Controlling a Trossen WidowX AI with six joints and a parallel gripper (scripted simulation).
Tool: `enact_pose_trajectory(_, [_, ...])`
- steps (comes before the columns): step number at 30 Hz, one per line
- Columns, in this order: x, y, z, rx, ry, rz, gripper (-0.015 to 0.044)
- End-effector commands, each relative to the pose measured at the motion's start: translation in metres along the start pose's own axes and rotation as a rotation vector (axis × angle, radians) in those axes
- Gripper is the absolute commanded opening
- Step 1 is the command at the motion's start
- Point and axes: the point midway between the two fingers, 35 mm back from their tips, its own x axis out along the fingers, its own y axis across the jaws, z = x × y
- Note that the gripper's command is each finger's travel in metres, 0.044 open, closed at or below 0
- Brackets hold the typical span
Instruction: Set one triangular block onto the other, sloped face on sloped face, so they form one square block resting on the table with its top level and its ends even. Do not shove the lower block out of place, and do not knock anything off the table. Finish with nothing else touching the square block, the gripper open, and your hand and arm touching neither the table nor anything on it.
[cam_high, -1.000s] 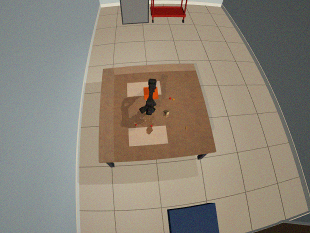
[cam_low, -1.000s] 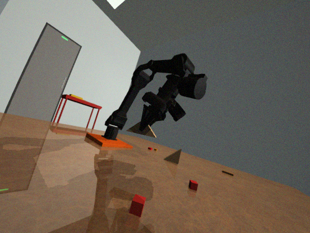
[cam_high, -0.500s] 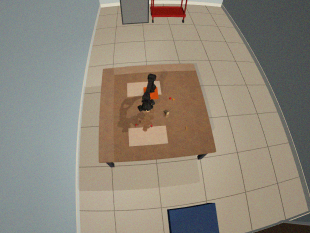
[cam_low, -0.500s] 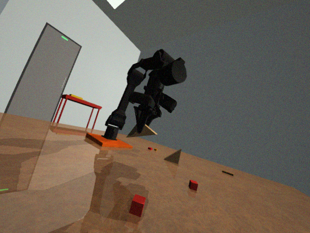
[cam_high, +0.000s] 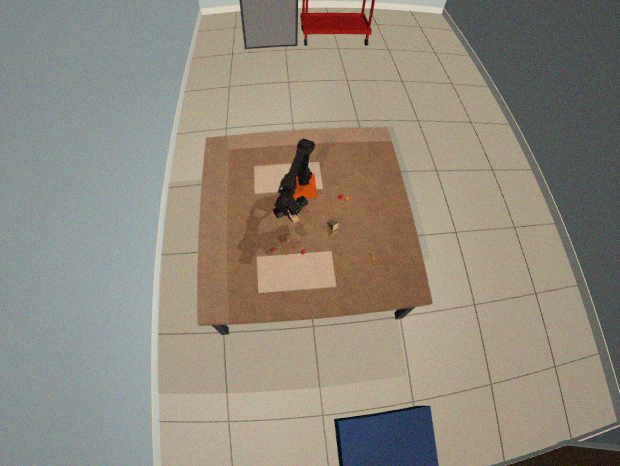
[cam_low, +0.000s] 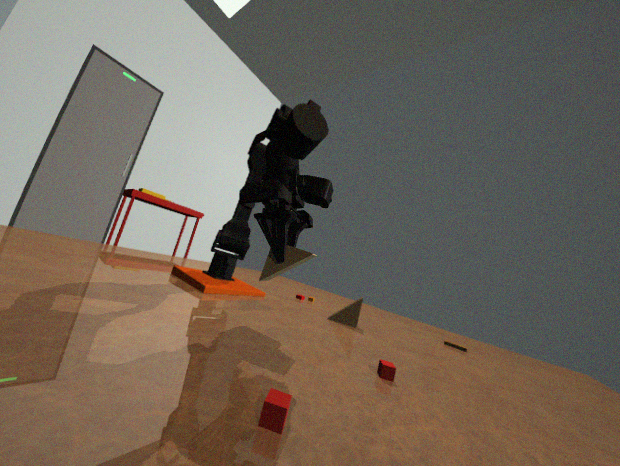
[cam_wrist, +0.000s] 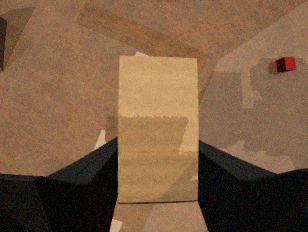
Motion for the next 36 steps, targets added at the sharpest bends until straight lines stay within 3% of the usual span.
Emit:
enact_pose_trajectory(1, [-0.003, 0.001, -0.001, -0.010, -0.086, -0.013, 0.0000])
enact_pose_trajectory(9, [-0.004, 0.006, 0.003, -0.011, -0.086, -0.012, 0.0000])
enact_pose_trajectory(36, [-0.019, 0.116, 0.049, -0.013, -0.058, -0.006, 0.0000])
